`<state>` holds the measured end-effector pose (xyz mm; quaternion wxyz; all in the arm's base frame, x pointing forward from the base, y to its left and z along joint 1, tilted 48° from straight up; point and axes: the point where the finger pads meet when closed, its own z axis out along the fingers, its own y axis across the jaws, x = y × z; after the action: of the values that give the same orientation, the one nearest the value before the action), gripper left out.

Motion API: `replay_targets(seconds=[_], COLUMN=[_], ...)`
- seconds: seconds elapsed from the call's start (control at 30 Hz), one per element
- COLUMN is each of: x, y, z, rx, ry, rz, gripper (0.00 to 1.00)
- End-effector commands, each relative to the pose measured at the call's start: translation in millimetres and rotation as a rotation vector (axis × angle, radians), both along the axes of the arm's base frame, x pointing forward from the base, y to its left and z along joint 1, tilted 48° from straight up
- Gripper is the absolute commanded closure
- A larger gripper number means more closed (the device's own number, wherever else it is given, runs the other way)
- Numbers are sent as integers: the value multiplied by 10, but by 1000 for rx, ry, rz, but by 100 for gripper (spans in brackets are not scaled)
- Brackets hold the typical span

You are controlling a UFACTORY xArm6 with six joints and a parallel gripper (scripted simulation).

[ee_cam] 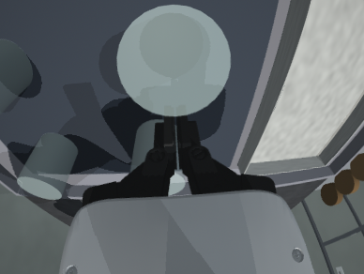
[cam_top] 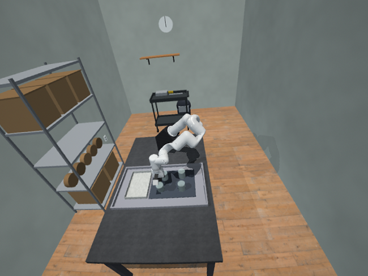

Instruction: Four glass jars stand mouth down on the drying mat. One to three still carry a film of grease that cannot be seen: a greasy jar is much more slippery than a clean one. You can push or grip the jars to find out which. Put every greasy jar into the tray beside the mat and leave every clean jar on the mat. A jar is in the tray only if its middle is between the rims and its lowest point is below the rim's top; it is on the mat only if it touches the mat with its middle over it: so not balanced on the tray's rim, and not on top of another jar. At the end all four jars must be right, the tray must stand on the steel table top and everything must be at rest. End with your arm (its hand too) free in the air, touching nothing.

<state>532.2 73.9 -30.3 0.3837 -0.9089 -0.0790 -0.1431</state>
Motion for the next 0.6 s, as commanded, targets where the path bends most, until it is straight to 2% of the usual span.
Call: replay_targets(seconds=[0.0, 0.27, 0.57], x=[-7, -177, -219], y=[-9, 25, 34], z=[2, -98, -123], rx=[-1, -1, -1], ry=[-3, -3, -3], rz=[-2, -2, -2], gripper=[100, 100, 100])
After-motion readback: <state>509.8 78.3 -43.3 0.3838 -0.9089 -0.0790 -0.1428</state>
